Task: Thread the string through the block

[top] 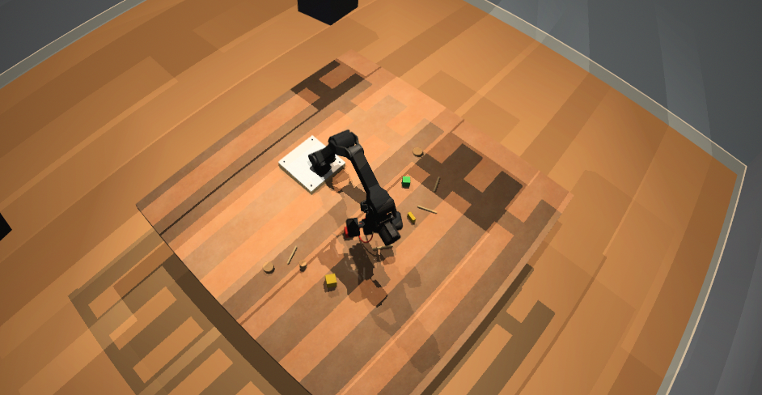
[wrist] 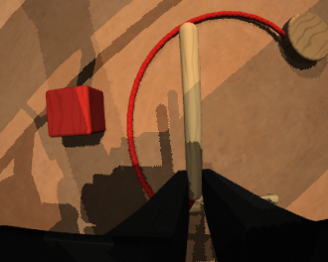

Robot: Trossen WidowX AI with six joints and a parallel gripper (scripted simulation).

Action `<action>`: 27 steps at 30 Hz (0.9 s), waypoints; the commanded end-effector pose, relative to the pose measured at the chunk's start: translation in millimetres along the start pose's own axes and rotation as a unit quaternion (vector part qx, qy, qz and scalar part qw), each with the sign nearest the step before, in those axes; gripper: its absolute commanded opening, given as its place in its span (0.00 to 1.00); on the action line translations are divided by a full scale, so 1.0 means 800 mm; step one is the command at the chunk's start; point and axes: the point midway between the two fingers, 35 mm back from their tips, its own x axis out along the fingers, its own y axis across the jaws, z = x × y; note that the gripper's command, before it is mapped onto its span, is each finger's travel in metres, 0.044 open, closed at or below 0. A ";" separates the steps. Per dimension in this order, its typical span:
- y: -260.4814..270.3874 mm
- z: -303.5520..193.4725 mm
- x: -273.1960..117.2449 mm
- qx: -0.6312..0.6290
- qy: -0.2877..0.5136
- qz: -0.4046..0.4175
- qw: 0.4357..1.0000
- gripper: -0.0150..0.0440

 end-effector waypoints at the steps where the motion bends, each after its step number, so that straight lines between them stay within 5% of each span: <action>1: 0.001 -0.007 -0.003 -0.003 0.006 0.002 1.000 0.25; 27: 0.004 -0.047 -0.013 -0.007 0.033 0.000 0.999 0.25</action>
